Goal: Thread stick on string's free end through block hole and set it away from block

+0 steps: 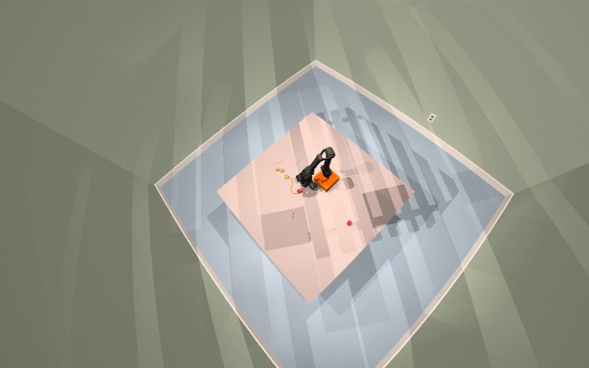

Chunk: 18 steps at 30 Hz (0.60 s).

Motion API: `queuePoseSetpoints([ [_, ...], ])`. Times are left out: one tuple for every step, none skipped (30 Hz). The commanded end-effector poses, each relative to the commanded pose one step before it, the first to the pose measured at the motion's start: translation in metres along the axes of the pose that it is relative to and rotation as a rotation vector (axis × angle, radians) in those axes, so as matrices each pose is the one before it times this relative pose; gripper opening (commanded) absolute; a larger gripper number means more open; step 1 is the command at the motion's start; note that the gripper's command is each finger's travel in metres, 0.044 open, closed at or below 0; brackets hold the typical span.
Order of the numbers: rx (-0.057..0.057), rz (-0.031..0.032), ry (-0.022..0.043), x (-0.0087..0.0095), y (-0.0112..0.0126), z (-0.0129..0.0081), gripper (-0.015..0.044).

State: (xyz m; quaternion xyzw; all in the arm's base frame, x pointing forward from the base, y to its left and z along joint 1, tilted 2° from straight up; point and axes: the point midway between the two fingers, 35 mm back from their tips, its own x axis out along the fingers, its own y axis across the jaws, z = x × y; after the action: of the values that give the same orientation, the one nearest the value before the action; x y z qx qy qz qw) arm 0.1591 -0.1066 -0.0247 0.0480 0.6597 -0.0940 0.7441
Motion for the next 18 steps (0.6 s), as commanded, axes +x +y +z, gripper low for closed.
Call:
queuePoseSetpoints([
  [-0.0045, 0.00044, 0.00733, 0.00048, 0.00038, -0.00623, 0.0000],
  [0.0000, -0.00021, 0.00003, -0.00005, -0.00002, -0.00078, 0.0000],
  [0.0000, -0.00021, 0.00003, -0.00005, -0.00002, -0.00079, 0.0000],
  [0.0000, -0.00021, 0.00007, -0.00005, -0.00002, -0.00079, 0.0000],
  [0.0000, -0.00022, 0.00006, -0.00006, -0.00002, -0.00079, 0.0000],
  [0.0000, -0.00022, 0.00005, -0.00006, -0.00002, -0.00079, 0.0000],
  [0.0000, -0.00033, 0.00011, -0.00008, -0.00002, -0.00104, 0.0000],
  [0.0000, -0.00028, 0.00010, -0.00006, -0.00001, -0.00090, 0.0000],
  [0.0000, -0.00010, 0.00003, -0.00002, 0.00000, -0.00031, 0.0000],
  [0.0001, -0.00001, -0.00009, -0.00030, -0.00003, -0.00009, 0.0000],
  [0.0001, -0.00002, -0.00018, -0.00061, -0.00006, -0.00019, 0.0000],
  [0.0002, -0.00003, -0.00025, -0.00086, -0.00009, -0.00027, 0.0000],
  [0.0002, -0.00004, -0.00032, -0.00113, -0.00011, -0.00036, 0.0000],
  [0.0002, 0.00090, 0.00002, 0.00028, -0.00002, 0.00007, 0.0000],
  [0.0005, 0.00269, 0.00005, 0.00084, -0.00007, 0.00020, 0.0000],
  [0.0008, 0.00449, 0.00007, 0.00140, -0.00011, 0.00032, 0.0000],
  [0.0010, 0.00587, 0.00004, 0.00183, -0.00015, 0.00040, 0.0000],
  [0.0011, 0.00596, -0.00001, 0.00187, -0.00016, 0.00038, 0.0000],
])
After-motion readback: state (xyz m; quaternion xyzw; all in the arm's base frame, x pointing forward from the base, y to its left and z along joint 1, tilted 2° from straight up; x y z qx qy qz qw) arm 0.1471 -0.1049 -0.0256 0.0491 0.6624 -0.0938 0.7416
